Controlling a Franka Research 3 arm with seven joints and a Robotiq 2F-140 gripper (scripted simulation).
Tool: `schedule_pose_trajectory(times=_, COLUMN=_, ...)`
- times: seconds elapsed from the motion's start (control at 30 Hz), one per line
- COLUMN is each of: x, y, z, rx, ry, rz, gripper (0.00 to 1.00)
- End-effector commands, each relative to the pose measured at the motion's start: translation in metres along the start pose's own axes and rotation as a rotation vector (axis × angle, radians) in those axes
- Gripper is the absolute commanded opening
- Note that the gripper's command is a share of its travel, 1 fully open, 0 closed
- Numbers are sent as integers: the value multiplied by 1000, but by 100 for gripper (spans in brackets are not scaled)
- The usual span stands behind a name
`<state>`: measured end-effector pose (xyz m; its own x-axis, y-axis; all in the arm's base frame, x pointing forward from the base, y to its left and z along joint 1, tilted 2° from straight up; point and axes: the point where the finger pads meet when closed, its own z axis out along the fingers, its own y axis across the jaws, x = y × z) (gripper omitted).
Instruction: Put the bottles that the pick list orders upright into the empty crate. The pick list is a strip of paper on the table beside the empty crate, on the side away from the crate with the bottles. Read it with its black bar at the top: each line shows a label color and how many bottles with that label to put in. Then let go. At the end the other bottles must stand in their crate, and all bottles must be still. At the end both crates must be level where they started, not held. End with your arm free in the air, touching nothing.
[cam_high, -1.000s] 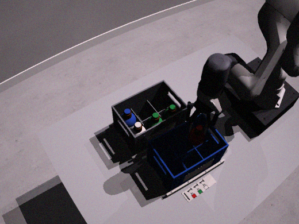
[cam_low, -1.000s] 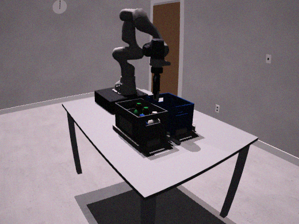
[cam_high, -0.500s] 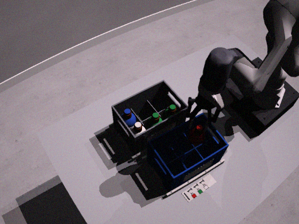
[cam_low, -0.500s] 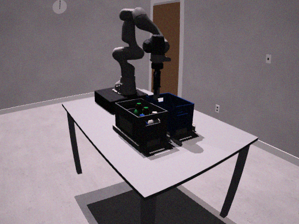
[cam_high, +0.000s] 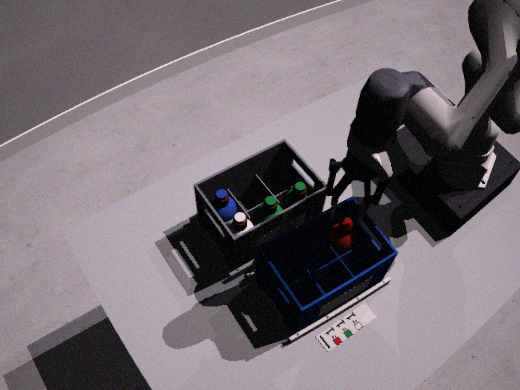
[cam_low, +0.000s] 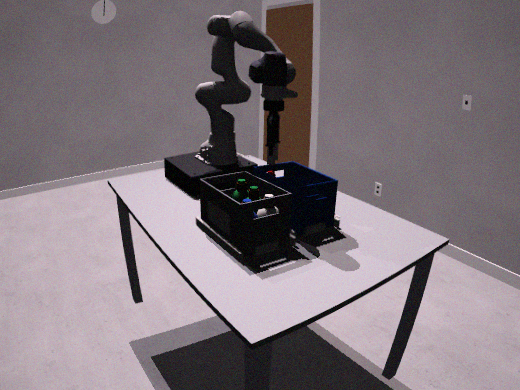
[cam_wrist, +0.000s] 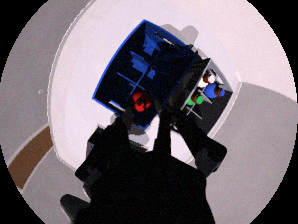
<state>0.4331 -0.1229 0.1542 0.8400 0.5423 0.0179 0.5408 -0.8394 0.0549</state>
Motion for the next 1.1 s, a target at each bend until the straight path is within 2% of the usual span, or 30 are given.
schedule_pose_trajectory(times=0.0, x=-2, y=-3, z=-9, rx=14, ry=-7, rz=-7, gripper=38)
schedule_pose_trajectory(times=0.17, x=-2, y=-3, z=-22, rx=14, ry=-7, rz=-7, gripper=38)
schedule_pose_trajectory(times=1.07, x=-2, y=-3, z=-22, rx=14, ry=-7, rz=-7, gripper=38)
